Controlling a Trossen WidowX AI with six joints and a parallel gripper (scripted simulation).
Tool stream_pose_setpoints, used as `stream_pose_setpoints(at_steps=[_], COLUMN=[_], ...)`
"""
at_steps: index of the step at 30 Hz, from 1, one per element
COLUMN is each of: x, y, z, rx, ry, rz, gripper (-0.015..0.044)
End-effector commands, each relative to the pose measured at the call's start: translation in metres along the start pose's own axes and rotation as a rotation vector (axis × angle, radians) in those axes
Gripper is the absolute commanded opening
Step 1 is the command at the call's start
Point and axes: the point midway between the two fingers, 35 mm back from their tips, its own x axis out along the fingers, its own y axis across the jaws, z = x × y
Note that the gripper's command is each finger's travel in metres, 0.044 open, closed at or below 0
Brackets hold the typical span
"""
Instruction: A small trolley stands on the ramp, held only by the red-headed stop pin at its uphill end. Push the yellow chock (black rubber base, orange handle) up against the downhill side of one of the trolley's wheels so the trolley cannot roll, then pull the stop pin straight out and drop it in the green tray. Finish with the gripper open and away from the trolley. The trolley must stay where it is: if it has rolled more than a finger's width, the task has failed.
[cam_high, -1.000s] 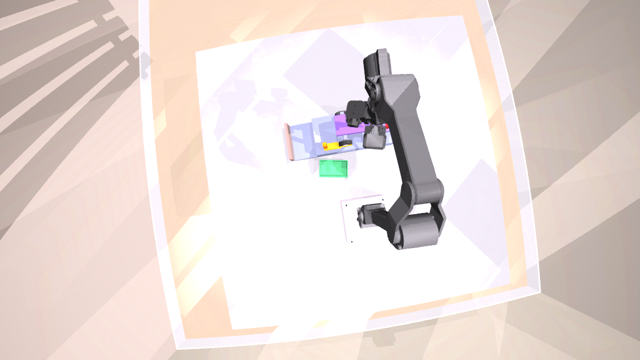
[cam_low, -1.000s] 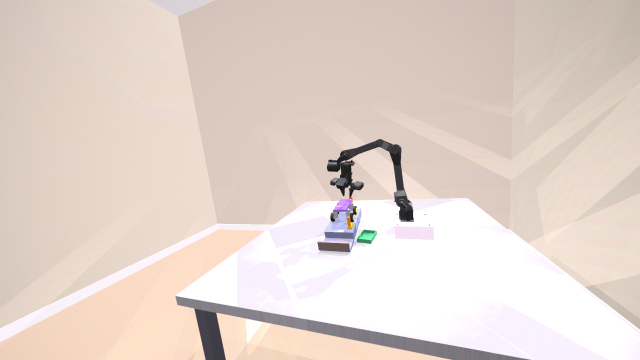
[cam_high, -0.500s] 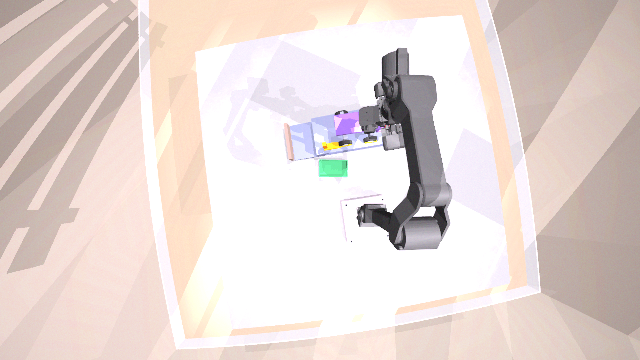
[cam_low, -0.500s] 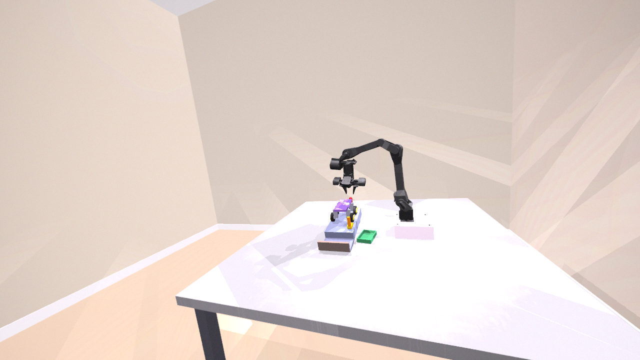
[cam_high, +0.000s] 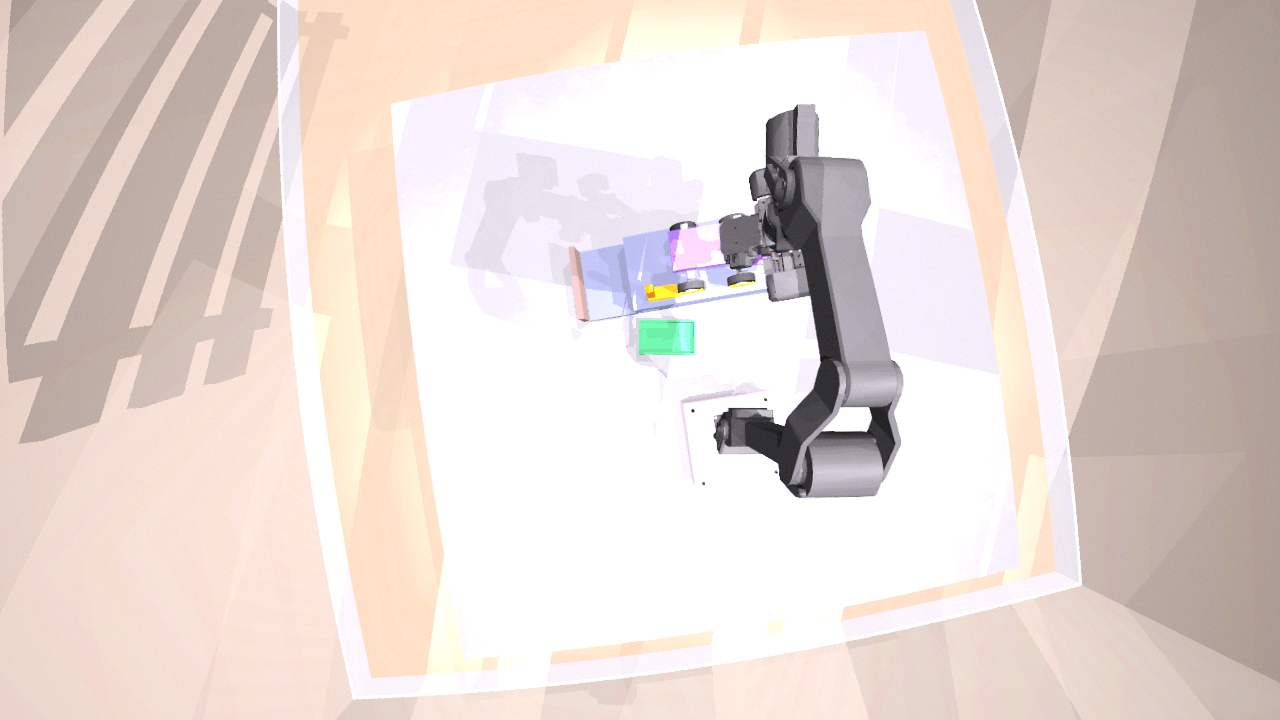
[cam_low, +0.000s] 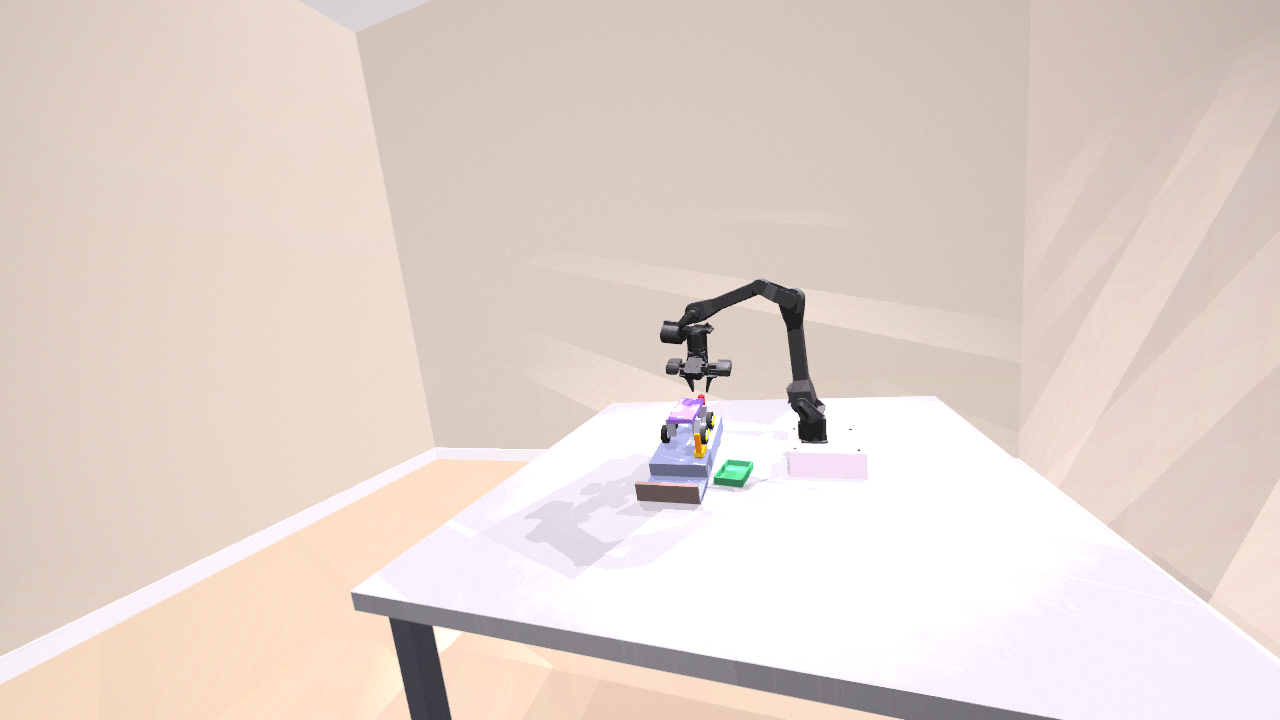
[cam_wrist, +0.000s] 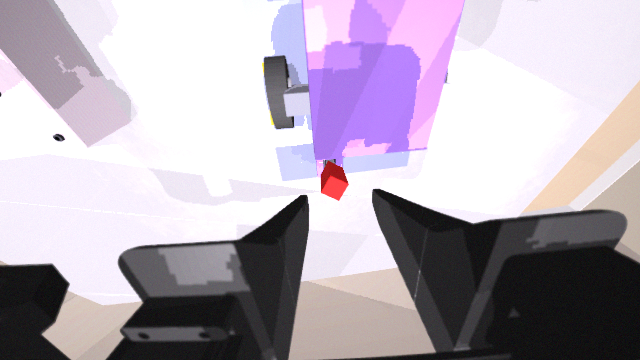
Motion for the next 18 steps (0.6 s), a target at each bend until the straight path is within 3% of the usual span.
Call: stream_pose_setpoints(at_steps=[1,18], x=[0.009,0.022], y=[0.001,0.001], z=[0.0,0.0], rx=[-0.005,-0.005], ry=[0.003,0.003], rz=[0.006,0.005], gripper=[0.019,0.019])
